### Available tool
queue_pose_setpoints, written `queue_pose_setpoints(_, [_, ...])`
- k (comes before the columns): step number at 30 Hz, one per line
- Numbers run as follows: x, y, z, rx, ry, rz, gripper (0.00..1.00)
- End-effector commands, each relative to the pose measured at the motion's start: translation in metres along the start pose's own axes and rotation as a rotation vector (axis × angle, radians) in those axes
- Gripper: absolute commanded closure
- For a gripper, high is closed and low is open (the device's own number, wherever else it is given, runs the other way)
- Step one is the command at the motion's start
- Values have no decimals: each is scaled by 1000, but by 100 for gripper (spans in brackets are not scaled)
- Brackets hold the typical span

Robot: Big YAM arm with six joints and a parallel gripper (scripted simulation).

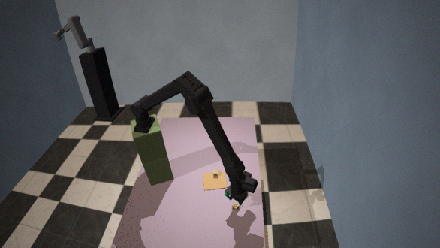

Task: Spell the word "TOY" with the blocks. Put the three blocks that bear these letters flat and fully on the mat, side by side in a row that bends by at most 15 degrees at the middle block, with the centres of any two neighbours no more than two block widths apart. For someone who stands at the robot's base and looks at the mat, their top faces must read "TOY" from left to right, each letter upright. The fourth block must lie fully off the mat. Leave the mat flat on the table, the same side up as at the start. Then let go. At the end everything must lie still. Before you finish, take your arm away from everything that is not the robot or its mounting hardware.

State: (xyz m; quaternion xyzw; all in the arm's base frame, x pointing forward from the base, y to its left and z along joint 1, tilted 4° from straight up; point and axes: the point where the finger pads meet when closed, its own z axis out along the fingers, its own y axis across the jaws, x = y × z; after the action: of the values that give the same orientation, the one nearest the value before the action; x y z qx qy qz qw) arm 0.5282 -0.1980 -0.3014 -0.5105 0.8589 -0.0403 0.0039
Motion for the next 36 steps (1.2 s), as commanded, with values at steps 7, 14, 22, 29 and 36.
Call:
queue_pose_setpoints(7, [6, -16, 15, 26, -6, 5, 36])
queue_pose_setpoints(14, [6, -15, 21, 24, -5, 5, 36])
queue_pose_setpoints(22, [6, -16, 24, 25, -6, 5, 36])
queue_pose_setpoints(29, [6, -15, 24, 21, -5, 5, 36])
queue_pose_setpoints(36, [6, -14, 24, 19, -5, 5, 36])
